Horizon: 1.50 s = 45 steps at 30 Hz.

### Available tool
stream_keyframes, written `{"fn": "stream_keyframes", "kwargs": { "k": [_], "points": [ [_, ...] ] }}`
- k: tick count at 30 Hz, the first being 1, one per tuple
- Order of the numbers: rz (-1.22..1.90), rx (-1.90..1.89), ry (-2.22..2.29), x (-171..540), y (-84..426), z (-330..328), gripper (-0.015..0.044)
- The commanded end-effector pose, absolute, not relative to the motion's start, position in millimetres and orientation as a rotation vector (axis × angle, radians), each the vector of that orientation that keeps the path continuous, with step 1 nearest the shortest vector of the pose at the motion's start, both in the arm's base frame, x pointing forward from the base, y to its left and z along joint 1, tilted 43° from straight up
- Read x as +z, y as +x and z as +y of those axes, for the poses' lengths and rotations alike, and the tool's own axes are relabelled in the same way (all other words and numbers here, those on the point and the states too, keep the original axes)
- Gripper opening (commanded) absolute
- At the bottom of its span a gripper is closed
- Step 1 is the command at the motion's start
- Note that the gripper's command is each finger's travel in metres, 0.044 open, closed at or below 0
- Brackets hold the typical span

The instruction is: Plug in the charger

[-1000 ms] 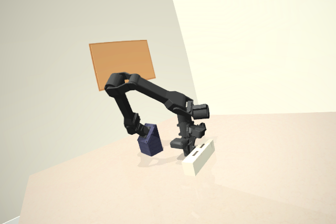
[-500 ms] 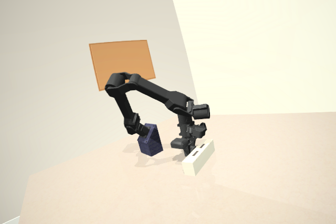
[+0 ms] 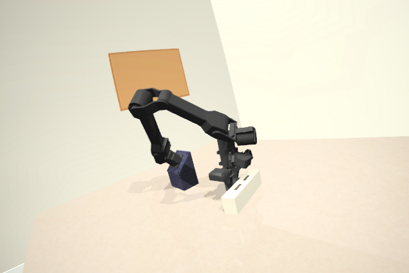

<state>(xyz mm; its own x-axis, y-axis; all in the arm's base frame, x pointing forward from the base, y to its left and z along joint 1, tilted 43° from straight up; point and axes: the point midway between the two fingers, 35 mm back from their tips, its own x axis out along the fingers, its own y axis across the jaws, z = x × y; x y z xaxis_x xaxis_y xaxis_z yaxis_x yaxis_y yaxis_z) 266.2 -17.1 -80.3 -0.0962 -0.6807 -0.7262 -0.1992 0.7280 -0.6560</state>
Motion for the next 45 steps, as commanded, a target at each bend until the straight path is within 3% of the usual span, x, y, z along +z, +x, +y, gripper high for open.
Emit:
{"fn": "stream_keyframes", "kwargs": {
  "k": [1, 45],
  "points": [
    [1.653, -0.468, -0.723, -80, 269, -17, 0.0000],
    [1.652, -0.468, -0.722, -82, 282, -15, 0.0000]
  ]
}}
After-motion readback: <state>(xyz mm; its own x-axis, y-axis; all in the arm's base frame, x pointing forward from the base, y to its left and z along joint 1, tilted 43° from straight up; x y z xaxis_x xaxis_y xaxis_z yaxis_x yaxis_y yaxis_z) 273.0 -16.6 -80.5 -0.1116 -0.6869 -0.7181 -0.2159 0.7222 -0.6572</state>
